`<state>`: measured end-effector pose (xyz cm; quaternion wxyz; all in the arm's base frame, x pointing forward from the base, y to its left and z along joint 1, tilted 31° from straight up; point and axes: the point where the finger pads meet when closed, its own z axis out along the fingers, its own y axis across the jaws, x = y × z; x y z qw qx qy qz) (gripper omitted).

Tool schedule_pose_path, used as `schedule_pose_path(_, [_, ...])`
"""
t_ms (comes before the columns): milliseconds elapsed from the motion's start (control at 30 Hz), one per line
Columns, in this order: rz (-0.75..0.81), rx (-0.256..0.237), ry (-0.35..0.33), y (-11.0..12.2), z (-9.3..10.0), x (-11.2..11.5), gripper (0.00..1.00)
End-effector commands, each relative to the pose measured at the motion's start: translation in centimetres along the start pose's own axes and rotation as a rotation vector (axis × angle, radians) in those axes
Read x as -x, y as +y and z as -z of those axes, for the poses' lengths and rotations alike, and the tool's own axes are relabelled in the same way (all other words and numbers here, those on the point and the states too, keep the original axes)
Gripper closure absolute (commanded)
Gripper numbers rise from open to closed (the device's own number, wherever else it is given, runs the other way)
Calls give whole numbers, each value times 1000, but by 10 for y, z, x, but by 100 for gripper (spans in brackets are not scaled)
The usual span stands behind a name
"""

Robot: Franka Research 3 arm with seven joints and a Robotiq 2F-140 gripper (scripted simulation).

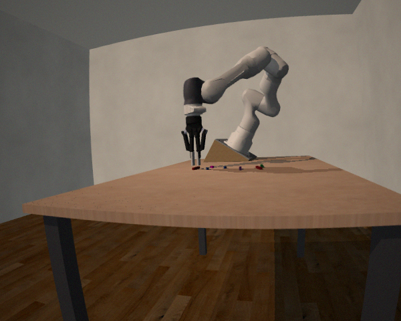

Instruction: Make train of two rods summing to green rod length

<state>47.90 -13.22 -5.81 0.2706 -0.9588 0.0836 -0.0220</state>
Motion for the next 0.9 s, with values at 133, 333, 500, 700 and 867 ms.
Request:
schedule_pose_path(133, [2,1,2,0,-3,-1,85])
schedule_pose_path(333, [2,1,2,0,-9,-1,85])
schedule_pose_path(500, [2,1,2,0,-14,-1,85])
schedule_pose_path(700, [2,1,2,0,-16,-1,85])
schedule_pose_path(867, [2,1,2,0,-17,-1,85])
